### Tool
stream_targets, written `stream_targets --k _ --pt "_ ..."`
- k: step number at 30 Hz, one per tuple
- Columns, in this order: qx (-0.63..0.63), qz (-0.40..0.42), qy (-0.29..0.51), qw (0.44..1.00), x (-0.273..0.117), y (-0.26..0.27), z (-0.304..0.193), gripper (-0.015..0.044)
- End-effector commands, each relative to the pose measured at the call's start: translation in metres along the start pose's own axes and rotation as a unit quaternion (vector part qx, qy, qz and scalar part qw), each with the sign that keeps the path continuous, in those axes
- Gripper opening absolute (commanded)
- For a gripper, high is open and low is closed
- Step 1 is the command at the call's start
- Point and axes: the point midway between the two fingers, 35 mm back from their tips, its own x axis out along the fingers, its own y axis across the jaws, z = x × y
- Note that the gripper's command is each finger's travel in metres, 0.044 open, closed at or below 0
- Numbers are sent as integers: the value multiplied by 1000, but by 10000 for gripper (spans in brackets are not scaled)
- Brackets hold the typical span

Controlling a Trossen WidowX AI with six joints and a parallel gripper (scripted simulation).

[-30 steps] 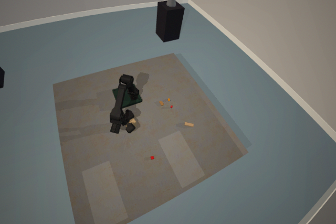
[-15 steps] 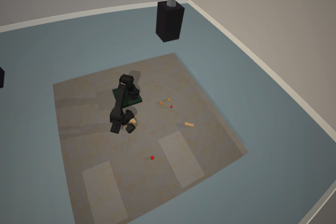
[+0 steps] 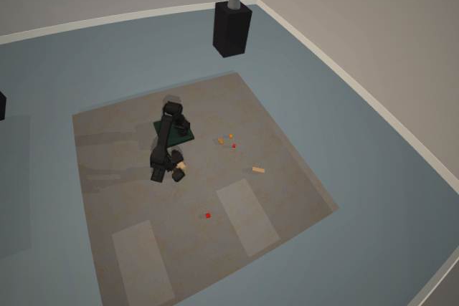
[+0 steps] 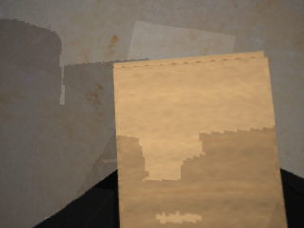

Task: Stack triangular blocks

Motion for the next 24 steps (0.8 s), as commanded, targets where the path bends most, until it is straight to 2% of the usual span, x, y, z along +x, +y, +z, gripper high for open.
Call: stream_targets --k 1,24 --pt "4 -1 -3 1000 1 0 0 0" --pt "1 -1 0 1000 2 0 0 0"
